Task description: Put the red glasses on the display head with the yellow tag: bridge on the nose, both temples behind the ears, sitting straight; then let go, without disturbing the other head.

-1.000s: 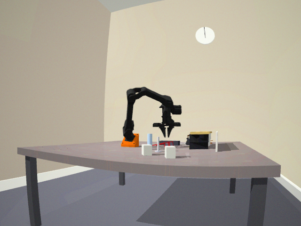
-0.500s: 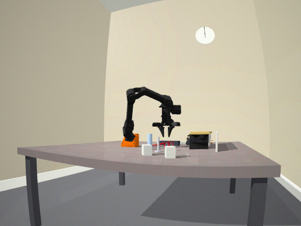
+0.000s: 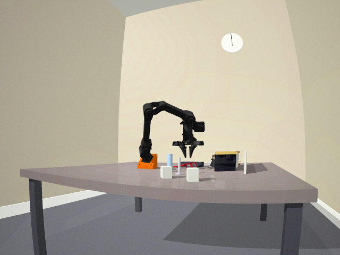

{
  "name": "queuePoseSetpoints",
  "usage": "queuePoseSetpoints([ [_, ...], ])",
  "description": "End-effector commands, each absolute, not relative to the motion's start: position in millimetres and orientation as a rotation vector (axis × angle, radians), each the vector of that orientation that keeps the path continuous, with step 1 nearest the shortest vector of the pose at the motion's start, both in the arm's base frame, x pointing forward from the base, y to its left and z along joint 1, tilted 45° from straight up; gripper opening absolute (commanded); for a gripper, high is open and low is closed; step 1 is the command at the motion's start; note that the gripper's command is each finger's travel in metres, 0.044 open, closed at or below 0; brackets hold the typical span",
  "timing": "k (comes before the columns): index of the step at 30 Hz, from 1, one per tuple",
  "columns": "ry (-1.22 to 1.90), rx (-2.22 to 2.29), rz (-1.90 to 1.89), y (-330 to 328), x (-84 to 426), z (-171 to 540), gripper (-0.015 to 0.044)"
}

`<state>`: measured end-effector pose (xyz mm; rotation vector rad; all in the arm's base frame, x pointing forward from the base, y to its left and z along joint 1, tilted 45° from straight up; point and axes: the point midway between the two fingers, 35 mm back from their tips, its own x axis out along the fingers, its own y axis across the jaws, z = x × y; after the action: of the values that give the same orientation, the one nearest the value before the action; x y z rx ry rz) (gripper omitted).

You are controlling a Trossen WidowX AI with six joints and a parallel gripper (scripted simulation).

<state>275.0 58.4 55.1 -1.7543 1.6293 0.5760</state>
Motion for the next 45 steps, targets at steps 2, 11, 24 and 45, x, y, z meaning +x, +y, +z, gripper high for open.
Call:
queuePoseSetpoints([
  [2, 1.634, -1.756, 0.581, 53, 275, 49, 0.0140],
  [11, 1.634, -1.756, 0.581, 43, 277, 38, 0.0140],
  [24, 1.634, -1.757, 0.580, 28, 280, 23, 0.0140],
  [45, 1.632, -1.749, 0.572, 20, 282, 17, 0.0015],
])
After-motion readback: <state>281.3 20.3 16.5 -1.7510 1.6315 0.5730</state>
